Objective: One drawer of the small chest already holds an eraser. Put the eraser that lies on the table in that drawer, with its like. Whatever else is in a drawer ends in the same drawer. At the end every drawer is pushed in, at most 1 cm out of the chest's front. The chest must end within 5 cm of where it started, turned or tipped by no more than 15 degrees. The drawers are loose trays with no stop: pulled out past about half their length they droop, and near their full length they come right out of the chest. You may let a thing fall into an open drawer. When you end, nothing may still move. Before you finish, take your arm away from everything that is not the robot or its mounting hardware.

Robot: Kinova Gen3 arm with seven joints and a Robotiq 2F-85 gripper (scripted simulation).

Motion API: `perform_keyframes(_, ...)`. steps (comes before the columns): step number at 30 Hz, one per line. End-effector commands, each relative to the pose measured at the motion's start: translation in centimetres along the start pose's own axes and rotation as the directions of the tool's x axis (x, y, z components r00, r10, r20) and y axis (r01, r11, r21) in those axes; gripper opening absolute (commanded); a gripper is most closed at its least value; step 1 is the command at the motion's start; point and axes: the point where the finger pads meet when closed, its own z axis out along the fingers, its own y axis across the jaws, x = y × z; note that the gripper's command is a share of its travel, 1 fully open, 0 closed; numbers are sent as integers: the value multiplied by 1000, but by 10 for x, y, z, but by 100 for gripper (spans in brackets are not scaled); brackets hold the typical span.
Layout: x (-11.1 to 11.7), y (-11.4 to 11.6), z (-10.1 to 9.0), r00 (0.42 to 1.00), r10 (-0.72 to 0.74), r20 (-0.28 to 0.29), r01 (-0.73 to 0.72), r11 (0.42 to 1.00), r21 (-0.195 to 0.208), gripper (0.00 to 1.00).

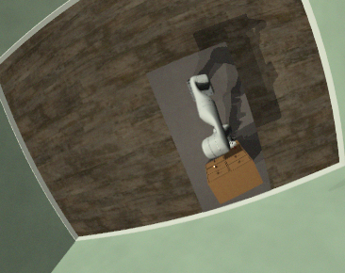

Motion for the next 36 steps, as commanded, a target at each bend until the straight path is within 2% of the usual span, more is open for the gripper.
perform_keyframes(1,-2,1,-1,1000,1,2,-1,1000,-1,13)
perform_keyframes(35,-7,1,-5,1000,1,2,-1,1000,0,13)
perform_keyframes(36,-7,1,-5,1000,1,2,-1,1000,0,17)
